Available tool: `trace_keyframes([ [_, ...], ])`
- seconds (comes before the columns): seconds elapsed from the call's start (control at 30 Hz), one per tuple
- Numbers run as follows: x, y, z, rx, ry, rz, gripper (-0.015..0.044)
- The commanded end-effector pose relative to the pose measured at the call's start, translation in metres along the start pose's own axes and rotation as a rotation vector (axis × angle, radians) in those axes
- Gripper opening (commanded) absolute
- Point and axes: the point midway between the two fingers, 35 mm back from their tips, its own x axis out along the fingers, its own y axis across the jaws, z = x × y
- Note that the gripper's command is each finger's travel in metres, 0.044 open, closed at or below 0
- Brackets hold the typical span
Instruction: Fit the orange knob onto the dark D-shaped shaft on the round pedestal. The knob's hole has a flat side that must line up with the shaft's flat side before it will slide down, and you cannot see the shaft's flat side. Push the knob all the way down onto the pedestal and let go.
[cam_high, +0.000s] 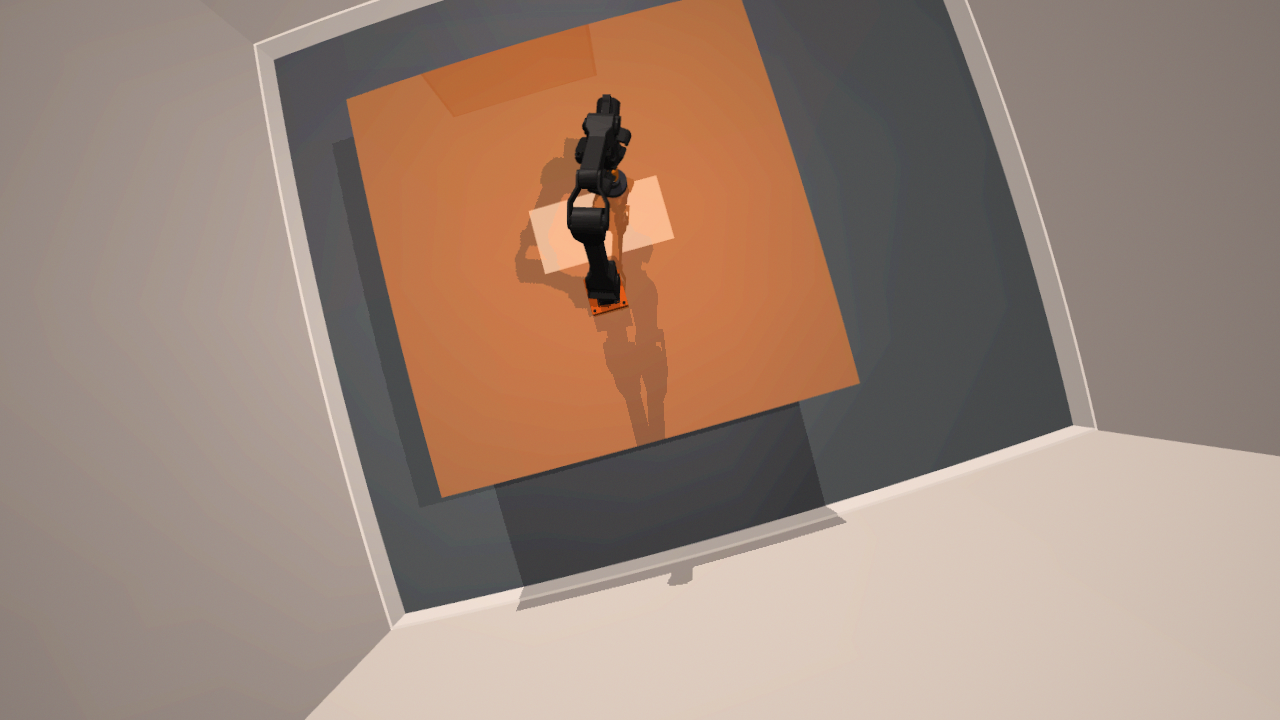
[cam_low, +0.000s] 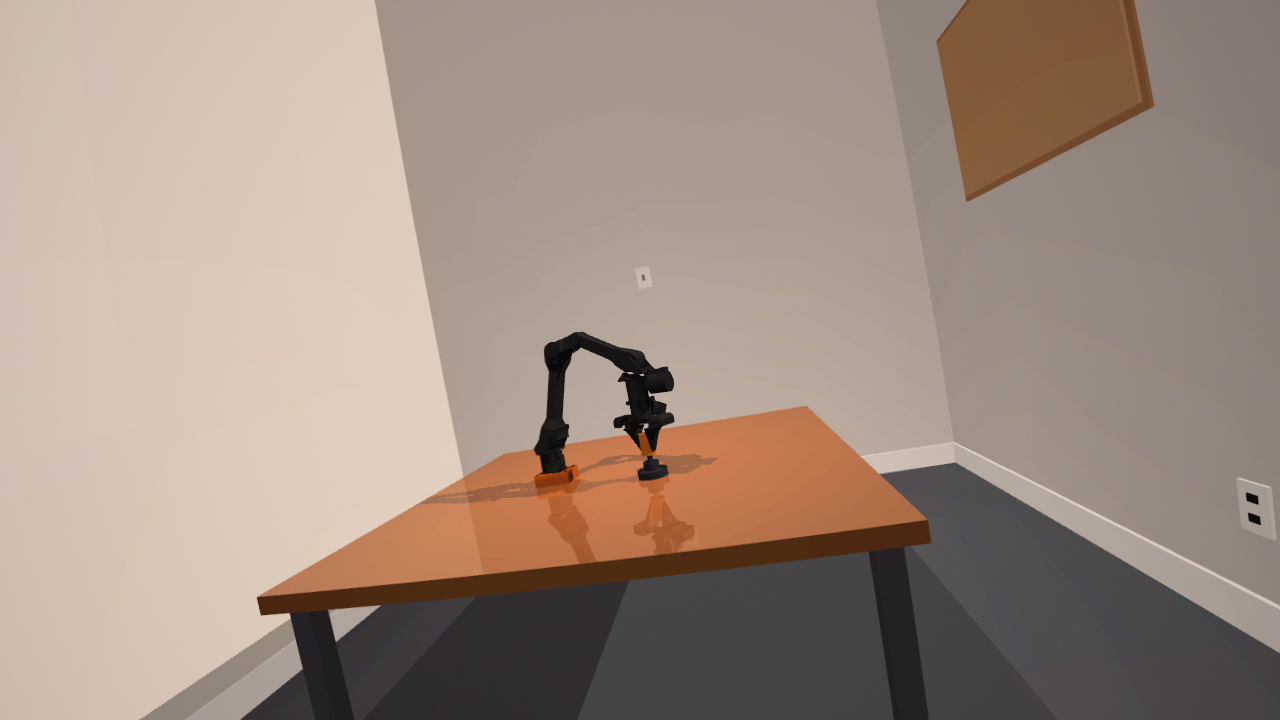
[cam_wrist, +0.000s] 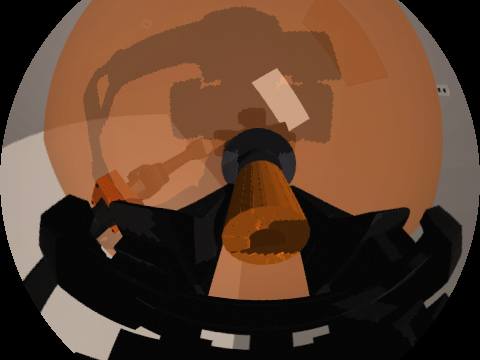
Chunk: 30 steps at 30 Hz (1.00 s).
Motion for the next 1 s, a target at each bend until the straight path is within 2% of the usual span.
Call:
trace_keyframes([
  [0.0,0.0012,0.0008,-0.0003,-0.004,0.001,0.001,0.0000],
  [0.97,-0.0029,0.0008,0.0000,-0.030,0.001,0.001,0.0000],
])
